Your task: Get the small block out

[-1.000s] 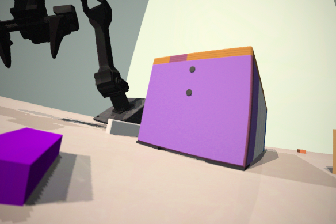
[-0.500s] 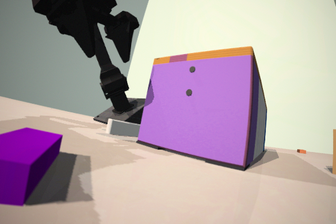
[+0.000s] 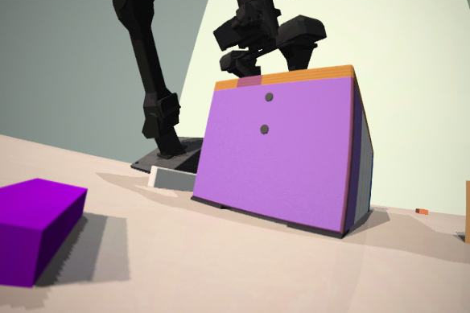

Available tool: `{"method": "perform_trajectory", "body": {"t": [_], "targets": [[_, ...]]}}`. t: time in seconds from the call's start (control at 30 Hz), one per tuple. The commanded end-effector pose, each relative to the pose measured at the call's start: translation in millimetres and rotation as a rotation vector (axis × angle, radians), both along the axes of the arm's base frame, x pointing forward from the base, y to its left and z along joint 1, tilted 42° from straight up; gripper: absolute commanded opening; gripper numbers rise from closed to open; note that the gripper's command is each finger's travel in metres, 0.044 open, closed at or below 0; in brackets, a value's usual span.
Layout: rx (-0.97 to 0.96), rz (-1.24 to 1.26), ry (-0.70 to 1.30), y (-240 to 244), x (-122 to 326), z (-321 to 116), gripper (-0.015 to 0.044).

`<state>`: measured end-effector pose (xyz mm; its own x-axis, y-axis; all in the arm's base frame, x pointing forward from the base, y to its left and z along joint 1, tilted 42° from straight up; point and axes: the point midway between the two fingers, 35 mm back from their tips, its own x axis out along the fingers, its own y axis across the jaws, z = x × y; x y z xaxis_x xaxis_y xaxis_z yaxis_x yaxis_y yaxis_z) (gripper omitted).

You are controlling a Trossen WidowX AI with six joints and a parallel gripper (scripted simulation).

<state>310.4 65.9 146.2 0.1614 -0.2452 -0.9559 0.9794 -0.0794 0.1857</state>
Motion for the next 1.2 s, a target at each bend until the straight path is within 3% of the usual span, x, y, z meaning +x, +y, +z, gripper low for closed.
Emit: {"method": "perform_trajectory", "body": {"t": [0.0,1.17], "targets": [[-0.126,0.182,0.156,37.4,-20.7,-31.8,0.0400],[-0.154,0.216,0.183,14.0,-14.0,-68.5,0.0400]]}}
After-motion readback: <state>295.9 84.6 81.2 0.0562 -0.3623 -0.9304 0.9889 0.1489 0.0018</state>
